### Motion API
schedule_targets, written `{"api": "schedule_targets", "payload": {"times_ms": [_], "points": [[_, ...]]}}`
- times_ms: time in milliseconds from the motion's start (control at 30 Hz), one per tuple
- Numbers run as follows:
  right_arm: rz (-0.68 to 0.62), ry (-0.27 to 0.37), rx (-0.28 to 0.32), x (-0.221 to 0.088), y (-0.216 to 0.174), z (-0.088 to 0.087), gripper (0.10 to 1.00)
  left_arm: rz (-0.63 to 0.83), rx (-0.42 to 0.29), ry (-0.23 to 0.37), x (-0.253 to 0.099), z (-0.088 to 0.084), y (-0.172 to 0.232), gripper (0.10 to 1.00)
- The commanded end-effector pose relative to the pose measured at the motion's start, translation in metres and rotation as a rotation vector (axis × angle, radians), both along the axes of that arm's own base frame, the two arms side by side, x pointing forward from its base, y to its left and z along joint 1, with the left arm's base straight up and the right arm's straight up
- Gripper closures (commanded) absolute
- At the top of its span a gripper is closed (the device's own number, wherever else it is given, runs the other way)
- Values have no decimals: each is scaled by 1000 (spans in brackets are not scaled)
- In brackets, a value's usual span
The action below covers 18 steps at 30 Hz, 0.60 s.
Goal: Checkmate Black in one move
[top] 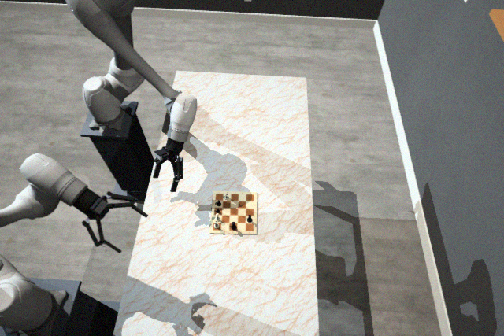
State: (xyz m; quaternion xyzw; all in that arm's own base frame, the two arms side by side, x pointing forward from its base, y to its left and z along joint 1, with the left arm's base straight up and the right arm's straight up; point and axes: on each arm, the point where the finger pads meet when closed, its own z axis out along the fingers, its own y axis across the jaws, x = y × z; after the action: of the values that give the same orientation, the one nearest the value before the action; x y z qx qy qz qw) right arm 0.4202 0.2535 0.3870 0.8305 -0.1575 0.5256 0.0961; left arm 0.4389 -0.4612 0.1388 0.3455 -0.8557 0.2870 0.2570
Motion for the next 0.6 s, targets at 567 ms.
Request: {"api": "schedule_targets", "payload": {"times_ms": [567], "points": [[0,0,1,0,0,0,98,1,-1,0,1,1,0,98]]}}
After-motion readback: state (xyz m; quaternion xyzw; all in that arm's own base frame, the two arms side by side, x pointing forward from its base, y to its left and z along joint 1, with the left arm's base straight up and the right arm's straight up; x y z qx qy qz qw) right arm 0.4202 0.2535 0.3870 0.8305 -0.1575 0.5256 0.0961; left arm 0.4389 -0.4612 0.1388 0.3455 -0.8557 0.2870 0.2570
